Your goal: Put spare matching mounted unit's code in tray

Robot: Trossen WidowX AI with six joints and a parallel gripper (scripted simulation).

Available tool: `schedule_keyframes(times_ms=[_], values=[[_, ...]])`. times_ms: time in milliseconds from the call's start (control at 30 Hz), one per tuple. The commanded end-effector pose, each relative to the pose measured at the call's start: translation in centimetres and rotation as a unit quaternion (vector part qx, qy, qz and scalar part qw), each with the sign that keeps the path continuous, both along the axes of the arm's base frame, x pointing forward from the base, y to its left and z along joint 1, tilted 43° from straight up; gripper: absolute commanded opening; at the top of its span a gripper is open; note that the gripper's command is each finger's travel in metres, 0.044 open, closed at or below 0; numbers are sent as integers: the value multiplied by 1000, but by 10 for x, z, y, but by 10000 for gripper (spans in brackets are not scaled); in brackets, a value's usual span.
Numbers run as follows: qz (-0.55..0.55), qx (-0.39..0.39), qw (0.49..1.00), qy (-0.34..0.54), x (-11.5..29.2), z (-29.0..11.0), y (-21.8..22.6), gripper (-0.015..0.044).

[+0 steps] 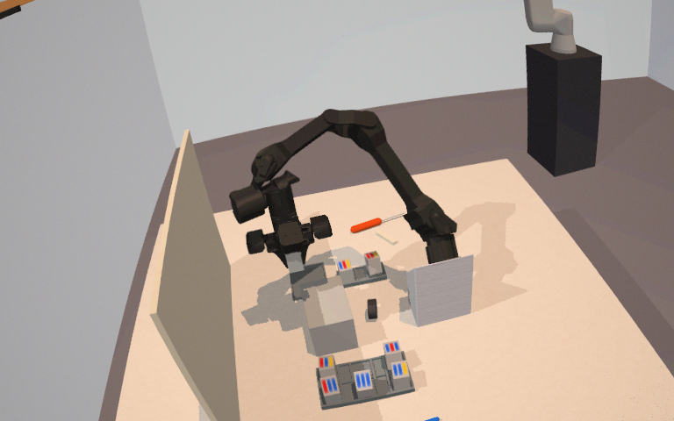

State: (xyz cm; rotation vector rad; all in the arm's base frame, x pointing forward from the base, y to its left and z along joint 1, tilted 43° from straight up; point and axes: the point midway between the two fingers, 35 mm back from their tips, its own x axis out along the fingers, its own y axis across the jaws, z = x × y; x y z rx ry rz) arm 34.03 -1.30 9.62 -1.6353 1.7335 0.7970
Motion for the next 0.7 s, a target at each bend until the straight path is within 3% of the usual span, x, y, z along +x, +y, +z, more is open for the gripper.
schedule_keyframes(times_ms=[0, 400, 667], values=[[1, -7, 1000, -6, 1, 26, -28, 0], [-7, -34, 999, -1, -23, 90, -104, 0], [-8, -36, 999, -1, -25, 93, -108, 0]])
